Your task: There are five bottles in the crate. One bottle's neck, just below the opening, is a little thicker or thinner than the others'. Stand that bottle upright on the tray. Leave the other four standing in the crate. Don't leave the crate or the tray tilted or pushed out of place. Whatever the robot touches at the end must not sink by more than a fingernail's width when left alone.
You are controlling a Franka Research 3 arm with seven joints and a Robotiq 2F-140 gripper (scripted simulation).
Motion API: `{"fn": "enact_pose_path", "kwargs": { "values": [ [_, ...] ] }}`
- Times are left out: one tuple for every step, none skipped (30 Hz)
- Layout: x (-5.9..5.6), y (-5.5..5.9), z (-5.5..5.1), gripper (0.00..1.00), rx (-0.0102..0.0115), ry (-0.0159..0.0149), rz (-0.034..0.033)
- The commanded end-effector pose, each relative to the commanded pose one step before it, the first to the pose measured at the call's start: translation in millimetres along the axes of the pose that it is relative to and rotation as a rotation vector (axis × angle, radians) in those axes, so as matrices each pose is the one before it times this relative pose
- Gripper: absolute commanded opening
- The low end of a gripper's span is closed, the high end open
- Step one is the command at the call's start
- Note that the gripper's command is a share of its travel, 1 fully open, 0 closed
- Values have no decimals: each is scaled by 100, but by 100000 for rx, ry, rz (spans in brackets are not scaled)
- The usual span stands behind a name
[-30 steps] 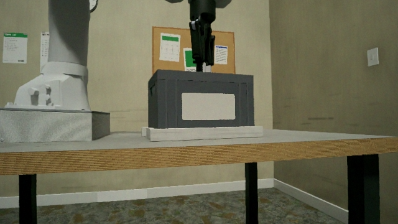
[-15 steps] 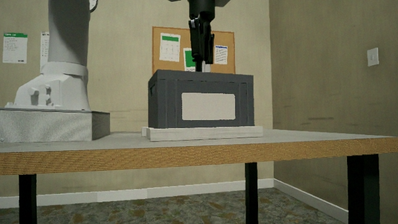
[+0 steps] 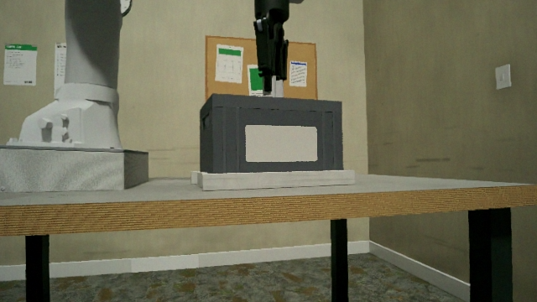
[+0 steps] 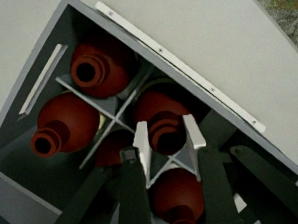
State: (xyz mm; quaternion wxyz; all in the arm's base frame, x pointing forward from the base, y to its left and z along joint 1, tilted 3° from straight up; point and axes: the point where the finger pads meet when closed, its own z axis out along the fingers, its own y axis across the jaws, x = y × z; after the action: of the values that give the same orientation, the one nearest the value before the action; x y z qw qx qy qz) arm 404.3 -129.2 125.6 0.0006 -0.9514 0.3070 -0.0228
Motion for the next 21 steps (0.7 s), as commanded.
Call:
{"fn": "enact_pose_path", "kwargs": {
  "values": [
    [24,108,-648,10,-409,-42,426],
    [-7,4,-115,10,1,-1,0],
    [-7,4,-111,10,0,0,0],
    [0,0,0,10,0,0,0],
    [0,0,0,10,0,0,0],
    [-7,4,-107,10,0,0,0],
    [-7,4,-103,10,-1,0,0],
    [-6,3,-99,10,1,-1,0],
    [-6,3,-94,10,0,0,0],
    [-5,4,-88,10,0,0,0],
    [-5,4,-82,10,0,0,0],
    [-5,3,-76,10,0,0,0],
    [-4,2,-70,10,0,0,0],
    [-4,2,-64,10,0,0,0],
    [-3,2,-57,10,0,0,0],
    [-3,2,-50,10,0,0,0],
    [-3,2,-44,10,0,0,0],
    [-2,2,-37,10,0,0,0],
    [-2,1,-31,10,0,0,0],
    [-2,1,-25,10,0,0,0],
    [0,0,0,10,0,0,0]
  ]
}}
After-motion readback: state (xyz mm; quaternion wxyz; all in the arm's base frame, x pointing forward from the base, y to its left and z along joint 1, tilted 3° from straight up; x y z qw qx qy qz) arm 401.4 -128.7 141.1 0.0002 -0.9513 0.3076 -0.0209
